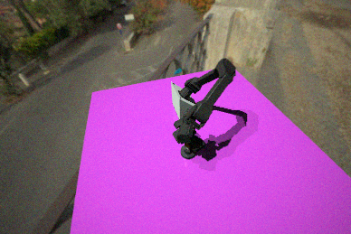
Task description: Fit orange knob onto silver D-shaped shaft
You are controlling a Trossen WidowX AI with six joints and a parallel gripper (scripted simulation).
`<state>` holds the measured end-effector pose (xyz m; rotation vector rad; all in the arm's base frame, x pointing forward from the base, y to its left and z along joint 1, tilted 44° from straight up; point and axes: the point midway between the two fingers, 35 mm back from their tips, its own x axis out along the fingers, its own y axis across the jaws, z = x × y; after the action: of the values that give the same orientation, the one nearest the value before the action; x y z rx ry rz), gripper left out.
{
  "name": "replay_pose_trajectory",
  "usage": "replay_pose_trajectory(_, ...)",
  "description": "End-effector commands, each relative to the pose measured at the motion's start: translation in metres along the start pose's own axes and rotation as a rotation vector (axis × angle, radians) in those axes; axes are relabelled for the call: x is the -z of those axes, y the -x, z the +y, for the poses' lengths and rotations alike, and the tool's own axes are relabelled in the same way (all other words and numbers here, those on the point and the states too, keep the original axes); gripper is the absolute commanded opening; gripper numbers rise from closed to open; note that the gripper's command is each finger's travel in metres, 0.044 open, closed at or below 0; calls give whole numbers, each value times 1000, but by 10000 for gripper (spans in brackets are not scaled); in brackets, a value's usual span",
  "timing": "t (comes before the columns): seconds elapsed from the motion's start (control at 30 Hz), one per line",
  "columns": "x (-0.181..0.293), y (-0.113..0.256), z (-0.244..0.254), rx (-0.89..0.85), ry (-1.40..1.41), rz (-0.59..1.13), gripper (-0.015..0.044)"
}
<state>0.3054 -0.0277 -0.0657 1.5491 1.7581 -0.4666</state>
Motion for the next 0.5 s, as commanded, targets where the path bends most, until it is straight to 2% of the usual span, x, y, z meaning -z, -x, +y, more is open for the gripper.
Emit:
replay_pose_trajectory(0.0,0,-2,0,-2,-17,-4,0)
replay_pose_trajectory(0.23,0,-24,-1,-3,-17,-3,0)
replay_pose_trajectory(0.47,0,-21,-1,-3,-11,-3,0)
